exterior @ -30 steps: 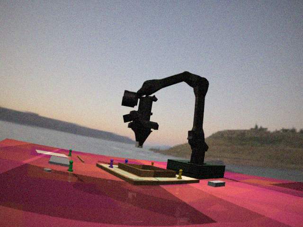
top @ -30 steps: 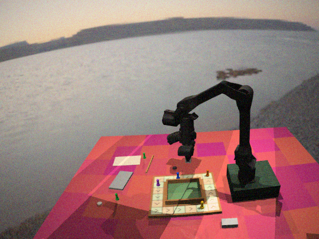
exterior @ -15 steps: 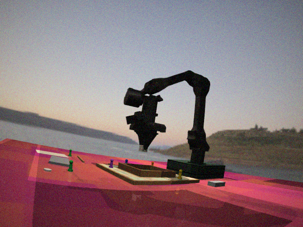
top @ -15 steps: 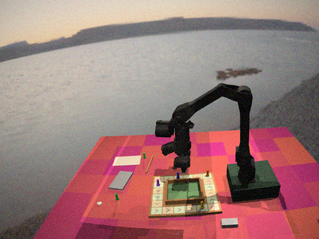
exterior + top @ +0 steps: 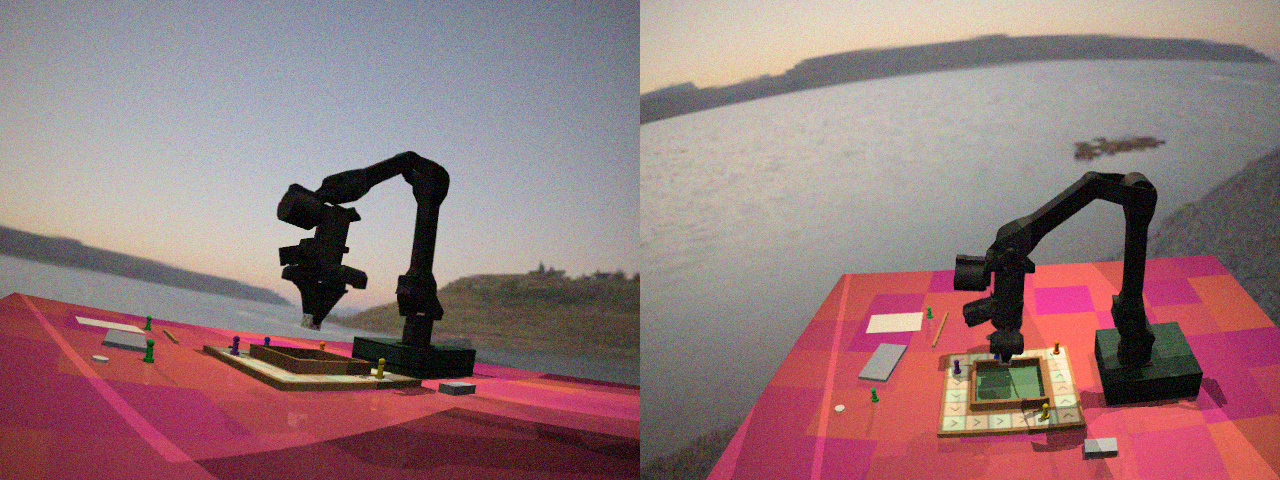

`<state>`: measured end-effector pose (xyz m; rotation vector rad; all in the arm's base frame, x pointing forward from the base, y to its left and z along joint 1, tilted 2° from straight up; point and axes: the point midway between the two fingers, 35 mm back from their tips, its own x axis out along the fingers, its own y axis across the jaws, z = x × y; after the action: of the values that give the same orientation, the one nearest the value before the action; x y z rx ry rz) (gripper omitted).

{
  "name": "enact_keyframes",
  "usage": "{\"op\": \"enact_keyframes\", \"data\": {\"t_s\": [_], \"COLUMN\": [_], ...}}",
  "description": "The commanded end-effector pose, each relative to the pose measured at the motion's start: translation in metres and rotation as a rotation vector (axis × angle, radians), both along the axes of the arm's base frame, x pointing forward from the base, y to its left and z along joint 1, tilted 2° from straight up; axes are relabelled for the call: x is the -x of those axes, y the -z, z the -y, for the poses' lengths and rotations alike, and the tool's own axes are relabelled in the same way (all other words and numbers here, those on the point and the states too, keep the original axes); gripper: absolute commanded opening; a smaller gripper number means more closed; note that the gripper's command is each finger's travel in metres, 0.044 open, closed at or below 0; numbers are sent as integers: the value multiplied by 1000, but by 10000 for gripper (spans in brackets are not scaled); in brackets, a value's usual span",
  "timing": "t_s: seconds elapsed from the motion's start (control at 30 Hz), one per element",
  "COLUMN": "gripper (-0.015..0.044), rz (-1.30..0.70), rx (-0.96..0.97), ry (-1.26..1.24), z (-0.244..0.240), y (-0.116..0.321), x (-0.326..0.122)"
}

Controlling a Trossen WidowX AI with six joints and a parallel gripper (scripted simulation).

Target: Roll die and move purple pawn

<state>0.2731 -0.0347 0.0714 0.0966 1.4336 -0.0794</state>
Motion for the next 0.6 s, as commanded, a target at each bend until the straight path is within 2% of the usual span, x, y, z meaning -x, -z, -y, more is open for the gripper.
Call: {"op": "enact_keyframes", "data": {"t_s": [0.0, 0.57], "gripper": [0, 0], "rz": [95, 668], "rx": [6, 75], "ry": [7, 17], "z": [0, 2], "y": [2, 7], "x": [0, -6]}}
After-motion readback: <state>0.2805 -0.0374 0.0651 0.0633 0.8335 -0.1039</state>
